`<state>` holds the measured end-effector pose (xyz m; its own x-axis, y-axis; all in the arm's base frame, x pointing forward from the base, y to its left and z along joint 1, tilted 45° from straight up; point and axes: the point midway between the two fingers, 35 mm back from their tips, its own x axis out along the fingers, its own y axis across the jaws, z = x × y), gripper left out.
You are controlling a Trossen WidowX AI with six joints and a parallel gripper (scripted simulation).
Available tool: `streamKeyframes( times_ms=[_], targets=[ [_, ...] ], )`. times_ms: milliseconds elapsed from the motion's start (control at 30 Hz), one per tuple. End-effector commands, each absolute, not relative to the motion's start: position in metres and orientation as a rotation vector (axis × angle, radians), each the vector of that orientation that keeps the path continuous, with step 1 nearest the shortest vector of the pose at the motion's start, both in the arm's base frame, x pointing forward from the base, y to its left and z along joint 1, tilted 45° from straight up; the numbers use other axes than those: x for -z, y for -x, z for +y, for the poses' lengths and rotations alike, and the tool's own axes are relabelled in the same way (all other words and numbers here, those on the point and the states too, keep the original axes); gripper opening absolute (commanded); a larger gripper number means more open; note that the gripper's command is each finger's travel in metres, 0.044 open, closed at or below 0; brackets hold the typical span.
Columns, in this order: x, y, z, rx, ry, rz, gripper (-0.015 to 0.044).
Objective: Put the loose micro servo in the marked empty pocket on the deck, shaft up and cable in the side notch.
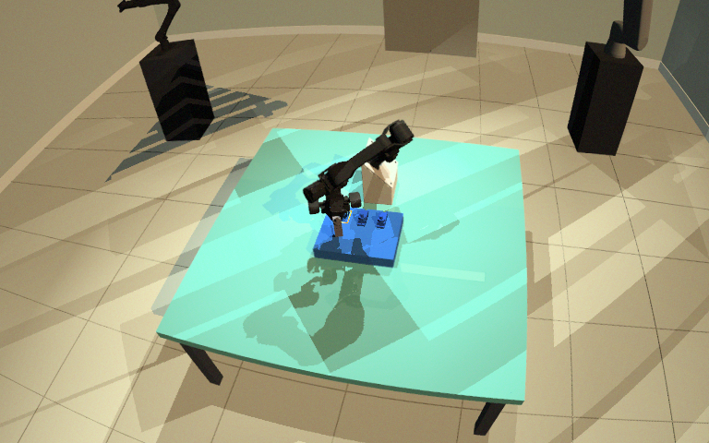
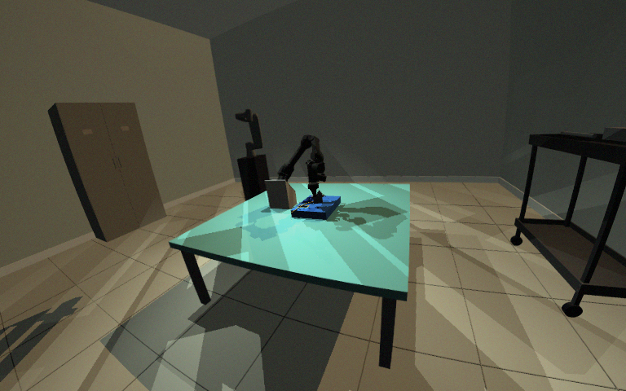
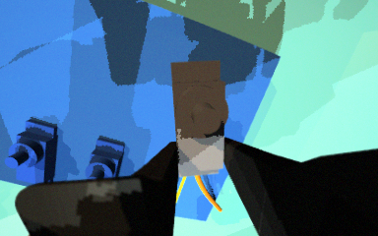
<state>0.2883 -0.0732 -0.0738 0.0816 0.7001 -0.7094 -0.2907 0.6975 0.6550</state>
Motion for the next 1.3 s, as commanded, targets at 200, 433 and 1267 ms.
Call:
streamKeyframes(
  times_ms=[200,433,1267],
  targets=[
    [0.074,-0.288,-0.075,-0.542,-0.664,1.424,0.0],
    [0.074,-0.287,-0.075,-0.526,-0.683,1.432,0.0],
    [0.075,-0.185,-0.064,-0.523,-0.684,1.438,0.0]
  ],
)
